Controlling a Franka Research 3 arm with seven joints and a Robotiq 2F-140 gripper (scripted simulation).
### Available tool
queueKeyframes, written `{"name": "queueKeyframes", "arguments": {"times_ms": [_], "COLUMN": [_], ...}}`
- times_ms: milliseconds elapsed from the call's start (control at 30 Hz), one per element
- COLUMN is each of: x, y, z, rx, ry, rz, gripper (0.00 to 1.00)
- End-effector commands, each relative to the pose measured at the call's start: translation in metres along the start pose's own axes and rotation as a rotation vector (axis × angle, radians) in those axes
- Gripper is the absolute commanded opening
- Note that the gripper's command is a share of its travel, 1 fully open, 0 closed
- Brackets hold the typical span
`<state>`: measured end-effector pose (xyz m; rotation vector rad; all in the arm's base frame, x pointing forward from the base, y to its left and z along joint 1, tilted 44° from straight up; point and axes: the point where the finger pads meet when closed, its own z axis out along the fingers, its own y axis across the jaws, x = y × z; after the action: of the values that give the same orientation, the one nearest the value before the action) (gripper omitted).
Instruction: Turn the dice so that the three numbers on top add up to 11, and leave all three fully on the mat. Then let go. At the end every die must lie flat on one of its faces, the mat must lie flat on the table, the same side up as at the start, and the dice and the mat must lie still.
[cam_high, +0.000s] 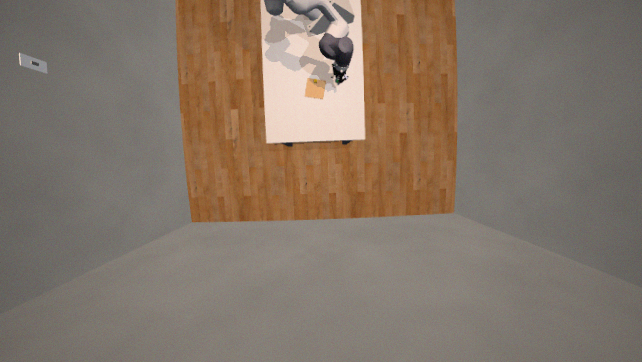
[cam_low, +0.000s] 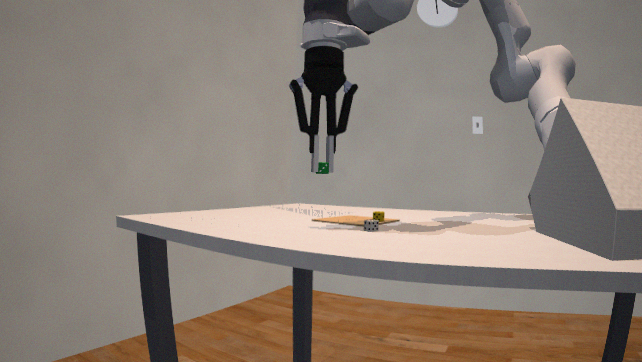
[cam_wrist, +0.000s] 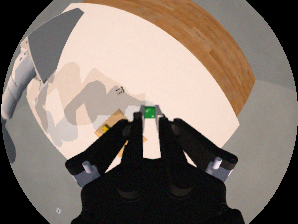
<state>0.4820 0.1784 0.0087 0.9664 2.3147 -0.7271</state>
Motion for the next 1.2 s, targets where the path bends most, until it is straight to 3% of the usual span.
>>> {"name": "queueKeyframes", "arguments": {"times_ms": [0,700,1167], "x": [0.001,-0.007,-0.015], "y": [-0.001,-0.007,-0.013], "z": [0.000,-0.001,-0.002], "rx": [-0.006,-0.005,-0.002], "ry": [0.001,0.010,0.016], "rz": [0.174,0.551,0.881], "gripper": [0.09,0.09,0.09]}}
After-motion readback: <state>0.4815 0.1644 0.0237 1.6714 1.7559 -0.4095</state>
